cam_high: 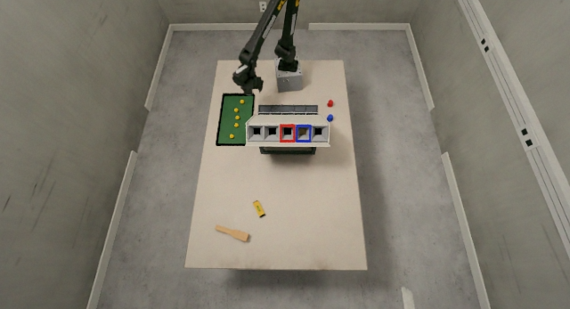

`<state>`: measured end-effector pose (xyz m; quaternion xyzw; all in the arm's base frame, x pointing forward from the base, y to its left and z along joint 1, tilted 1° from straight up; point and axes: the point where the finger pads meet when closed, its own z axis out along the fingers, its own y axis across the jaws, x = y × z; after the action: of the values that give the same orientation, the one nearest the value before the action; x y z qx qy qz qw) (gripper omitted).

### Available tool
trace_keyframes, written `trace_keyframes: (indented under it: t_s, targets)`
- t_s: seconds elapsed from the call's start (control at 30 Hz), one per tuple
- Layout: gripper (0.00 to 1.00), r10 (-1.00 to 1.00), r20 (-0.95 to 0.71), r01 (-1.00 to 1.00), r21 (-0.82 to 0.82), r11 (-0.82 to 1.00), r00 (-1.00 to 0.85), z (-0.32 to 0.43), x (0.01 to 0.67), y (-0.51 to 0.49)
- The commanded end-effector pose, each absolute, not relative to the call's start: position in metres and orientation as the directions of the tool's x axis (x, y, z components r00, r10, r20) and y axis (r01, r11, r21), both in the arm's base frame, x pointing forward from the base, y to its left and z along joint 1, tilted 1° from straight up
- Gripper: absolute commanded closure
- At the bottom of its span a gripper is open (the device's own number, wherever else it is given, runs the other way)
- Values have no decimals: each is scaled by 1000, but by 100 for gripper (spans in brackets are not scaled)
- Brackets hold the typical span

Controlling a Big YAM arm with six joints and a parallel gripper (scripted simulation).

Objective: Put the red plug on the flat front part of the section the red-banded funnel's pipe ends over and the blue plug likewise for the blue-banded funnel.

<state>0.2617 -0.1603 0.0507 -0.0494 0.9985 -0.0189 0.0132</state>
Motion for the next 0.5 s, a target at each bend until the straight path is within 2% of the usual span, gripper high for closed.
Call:
trace_keyframes:
  t_s: [0.0,0.17,0.47]
  targets:
    - [20,-155,-22,-154,-31,988,-988,36,256,-192]
    - [20,-149,-24,-148,-33,988,-989,27,241,-236]
    - [20,-158,-19,-157,-33,987,-987,23,235,-252]
